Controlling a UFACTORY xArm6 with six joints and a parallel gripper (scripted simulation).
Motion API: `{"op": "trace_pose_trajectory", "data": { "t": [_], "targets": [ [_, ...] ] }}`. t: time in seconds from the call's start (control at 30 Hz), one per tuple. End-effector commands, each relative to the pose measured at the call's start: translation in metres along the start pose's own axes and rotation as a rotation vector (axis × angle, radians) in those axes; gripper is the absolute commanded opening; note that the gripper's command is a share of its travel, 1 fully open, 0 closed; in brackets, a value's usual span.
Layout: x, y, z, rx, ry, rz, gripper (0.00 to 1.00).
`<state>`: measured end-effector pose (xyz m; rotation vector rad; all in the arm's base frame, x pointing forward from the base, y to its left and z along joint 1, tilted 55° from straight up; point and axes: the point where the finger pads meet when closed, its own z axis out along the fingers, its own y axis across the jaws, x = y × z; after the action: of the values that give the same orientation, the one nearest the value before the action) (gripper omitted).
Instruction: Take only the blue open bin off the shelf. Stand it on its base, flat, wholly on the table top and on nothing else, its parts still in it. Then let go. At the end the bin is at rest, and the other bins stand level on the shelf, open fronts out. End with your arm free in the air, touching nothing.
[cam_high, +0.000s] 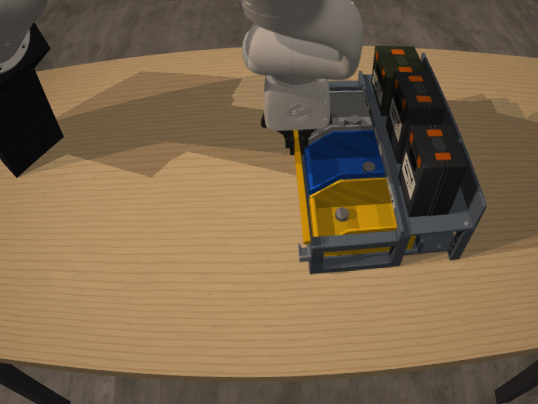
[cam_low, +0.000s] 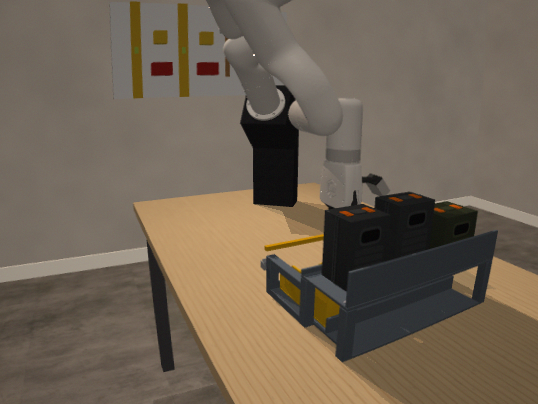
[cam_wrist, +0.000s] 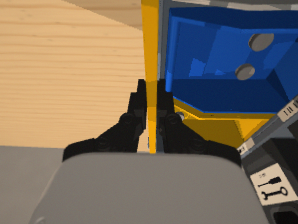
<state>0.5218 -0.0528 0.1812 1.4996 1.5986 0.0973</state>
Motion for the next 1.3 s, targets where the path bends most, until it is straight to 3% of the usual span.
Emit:
{"op": "trace_pose_trajectory", "data": {
  "t": [0.0,0.17,0.57,0.73,1.13,1.27],
  "targets": [
    [0.0,0.001,-0.001,-0.002,0.001,0.0,0.0],
    [0.0,-0.039,0.0,-0.002,0.001,0.0,0.0],
    [0.0,-0.039,0.0,-0.002,0.001,0.0,0.0],
    [0.0,-0.078,0.0,-0.002,0.001,0.0,0.0],
    [0.0,-0.078,0.0,-0.002,0.001,0.0,0.0],
    [0.0,-0.11,0.0,-0.002,0.001,0.0,0.0]
  ]
}}
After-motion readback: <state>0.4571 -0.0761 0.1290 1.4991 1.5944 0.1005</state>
